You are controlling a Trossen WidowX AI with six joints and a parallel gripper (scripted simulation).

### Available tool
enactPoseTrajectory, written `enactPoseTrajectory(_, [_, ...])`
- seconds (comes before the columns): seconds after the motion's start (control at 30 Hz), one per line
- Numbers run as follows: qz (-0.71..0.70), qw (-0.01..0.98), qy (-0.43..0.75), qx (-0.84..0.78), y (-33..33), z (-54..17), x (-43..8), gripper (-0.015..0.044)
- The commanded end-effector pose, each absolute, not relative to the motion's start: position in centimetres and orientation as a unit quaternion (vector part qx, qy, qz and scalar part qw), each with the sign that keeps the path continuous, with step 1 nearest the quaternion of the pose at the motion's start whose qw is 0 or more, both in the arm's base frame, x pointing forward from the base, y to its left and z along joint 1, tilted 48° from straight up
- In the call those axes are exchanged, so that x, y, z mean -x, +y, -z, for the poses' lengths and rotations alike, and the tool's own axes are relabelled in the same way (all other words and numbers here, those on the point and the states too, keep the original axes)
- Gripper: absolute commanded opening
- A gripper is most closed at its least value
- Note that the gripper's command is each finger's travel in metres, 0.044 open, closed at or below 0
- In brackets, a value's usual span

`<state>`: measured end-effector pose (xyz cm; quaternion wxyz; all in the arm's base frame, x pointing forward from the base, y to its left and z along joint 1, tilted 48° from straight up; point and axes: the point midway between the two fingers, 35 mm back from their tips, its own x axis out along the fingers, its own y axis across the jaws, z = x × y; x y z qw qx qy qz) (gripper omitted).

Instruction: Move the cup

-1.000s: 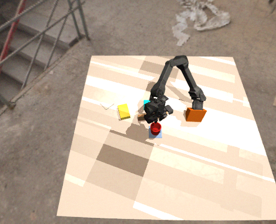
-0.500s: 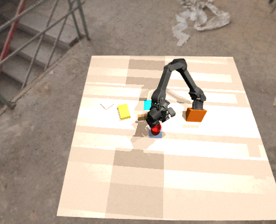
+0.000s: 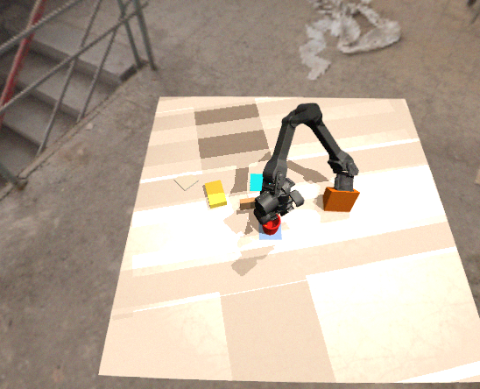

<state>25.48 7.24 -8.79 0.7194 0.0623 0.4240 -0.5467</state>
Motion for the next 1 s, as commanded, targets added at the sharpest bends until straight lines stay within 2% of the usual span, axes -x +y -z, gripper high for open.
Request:
enactPoseTrajectory(0.0, [0.548, 0.719, 0.424, -0.058, 6.5, 9.3, -25.4, 0.0148])
enactPoseTrajectory(0.8, [0.549, 0.719, 0.423, -0.057, 4.2, 11.2, -25.3, 0.0148])
enactPoseTrajectory(0.9, [0.549, 0.718, 0.423, -0.060, 4.4, 11.2, -25.4, 0.0069])
enactPoseTrajectory(0.97, [0.549, 0.718, 0.423, -0.060, 4.4, 11.2, -25.4, 0.0056])
